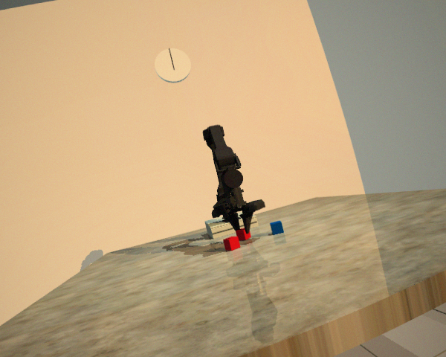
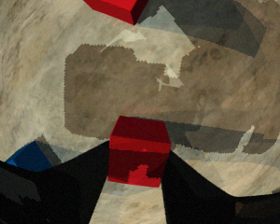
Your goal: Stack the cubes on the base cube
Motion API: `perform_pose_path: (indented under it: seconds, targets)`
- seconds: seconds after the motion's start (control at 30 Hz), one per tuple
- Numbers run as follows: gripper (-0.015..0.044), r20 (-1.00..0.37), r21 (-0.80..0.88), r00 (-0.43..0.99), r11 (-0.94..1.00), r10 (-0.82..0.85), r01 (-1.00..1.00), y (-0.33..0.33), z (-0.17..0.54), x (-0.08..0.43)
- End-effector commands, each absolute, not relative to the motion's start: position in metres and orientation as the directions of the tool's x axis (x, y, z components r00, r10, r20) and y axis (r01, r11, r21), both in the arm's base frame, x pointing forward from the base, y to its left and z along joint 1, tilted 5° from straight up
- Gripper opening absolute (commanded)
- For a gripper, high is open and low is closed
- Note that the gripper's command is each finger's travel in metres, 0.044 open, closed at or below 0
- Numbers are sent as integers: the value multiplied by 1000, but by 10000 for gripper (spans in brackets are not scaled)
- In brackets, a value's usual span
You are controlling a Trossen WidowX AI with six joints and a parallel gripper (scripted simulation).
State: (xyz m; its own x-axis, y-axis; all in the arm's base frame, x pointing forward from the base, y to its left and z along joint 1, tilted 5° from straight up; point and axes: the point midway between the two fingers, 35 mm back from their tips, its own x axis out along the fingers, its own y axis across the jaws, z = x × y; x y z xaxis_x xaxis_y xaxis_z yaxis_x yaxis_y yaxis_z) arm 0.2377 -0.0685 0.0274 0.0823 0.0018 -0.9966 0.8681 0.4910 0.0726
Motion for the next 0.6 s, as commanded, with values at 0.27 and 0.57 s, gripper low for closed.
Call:
perform_pose_path:
  seconds: [0.27,0.57]
  targets:
    - [105,-995,82,98,490,-8,868,-71,64,242]
    - [105,-995,82,98,490,-8,868,-71,92,240]
